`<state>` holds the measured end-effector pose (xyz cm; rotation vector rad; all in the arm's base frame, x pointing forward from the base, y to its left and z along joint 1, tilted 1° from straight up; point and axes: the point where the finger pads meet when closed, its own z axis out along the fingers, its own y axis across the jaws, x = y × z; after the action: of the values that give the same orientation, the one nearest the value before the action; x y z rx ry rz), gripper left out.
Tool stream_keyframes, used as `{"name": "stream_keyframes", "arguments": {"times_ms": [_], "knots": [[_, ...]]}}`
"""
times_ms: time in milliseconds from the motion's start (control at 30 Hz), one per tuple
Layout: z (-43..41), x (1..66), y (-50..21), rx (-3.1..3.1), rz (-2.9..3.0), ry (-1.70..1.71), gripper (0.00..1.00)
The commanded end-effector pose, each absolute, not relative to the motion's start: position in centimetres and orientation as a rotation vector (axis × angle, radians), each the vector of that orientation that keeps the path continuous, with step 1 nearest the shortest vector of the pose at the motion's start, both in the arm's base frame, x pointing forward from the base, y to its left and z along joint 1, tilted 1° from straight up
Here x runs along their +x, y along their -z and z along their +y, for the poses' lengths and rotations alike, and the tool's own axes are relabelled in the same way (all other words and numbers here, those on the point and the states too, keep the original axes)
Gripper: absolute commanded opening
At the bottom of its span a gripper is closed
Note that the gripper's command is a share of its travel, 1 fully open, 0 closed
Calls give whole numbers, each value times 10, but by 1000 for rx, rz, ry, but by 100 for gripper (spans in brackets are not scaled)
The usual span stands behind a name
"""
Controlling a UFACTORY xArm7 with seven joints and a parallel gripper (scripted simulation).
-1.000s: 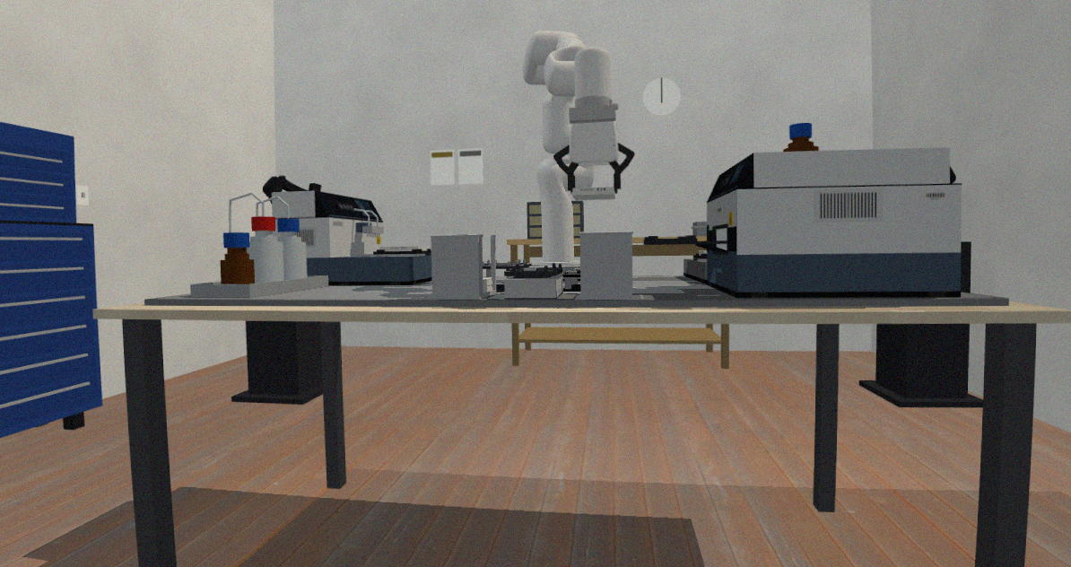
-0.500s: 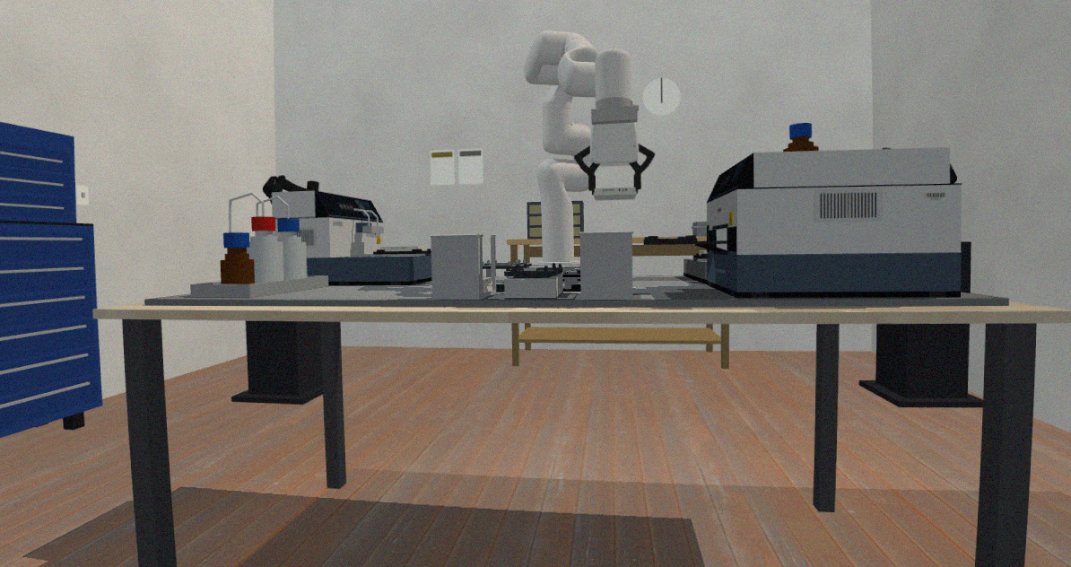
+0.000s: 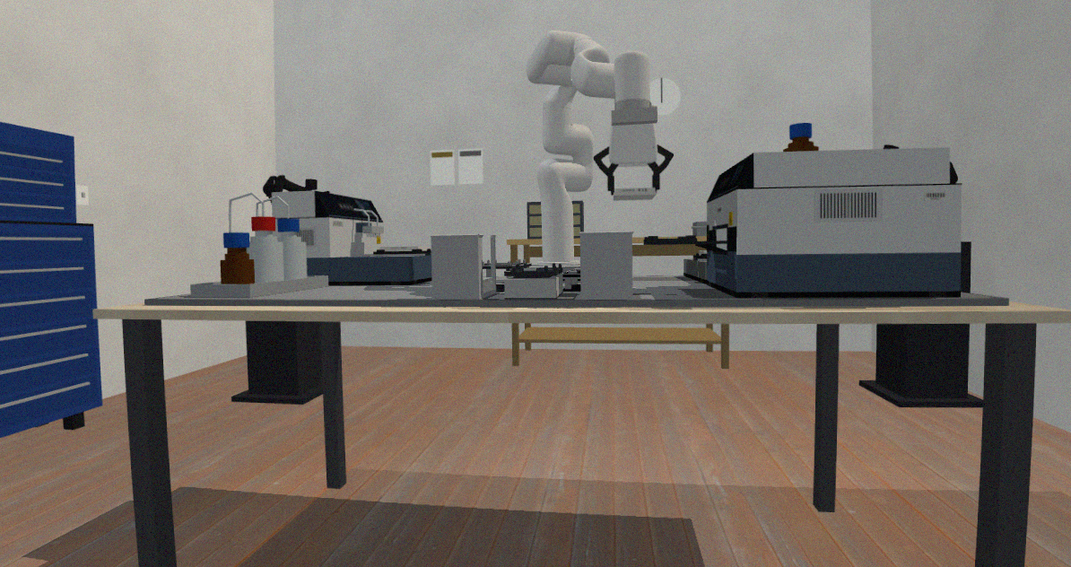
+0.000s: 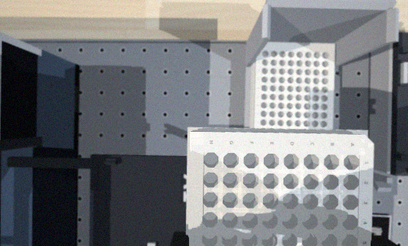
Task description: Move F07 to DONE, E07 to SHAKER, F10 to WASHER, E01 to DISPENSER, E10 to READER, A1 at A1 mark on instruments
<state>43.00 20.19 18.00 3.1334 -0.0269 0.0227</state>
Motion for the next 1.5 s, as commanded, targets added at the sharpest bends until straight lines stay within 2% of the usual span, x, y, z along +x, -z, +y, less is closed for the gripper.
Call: {"name": "stream_keyframes", "arguments": {"times_ms": [0,867,1467], "knots": [[212,428,-182,3136,-27,-31,0],[279,400,-181,3137,-27,-31,0],[279,400,-181,3137,-27,-31,0]]}}
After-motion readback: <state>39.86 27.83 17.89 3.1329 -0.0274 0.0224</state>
